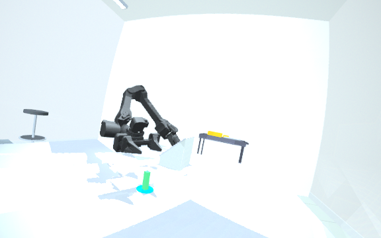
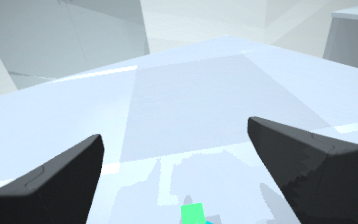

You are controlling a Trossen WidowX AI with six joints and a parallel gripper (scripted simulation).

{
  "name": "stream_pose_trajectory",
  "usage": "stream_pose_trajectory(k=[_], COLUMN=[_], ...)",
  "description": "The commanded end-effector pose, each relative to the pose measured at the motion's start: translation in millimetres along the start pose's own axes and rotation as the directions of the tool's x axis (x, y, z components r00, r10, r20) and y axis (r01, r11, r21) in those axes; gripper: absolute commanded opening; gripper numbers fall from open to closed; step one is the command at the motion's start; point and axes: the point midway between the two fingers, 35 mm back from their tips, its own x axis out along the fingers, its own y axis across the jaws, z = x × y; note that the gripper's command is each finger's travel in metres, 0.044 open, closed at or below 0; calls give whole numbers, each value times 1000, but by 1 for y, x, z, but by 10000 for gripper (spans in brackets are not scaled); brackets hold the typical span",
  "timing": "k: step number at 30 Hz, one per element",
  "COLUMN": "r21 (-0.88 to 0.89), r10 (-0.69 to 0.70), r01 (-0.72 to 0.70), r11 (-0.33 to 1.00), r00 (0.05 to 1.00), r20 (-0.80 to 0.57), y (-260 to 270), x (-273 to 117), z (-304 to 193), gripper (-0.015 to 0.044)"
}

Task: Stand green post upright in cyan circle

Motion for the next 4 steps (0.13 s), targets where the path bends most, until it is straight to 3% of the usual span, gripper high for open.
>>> stream_pose_trajectory(k=[1,4], r21=[103,211], r10=[113,220], r01=[-97,-147], r11=[990,966], r00=[980,897], r20=[-166,-382], y=[4,11], x=[18,30], z=[1,0], gripper=[400,400])
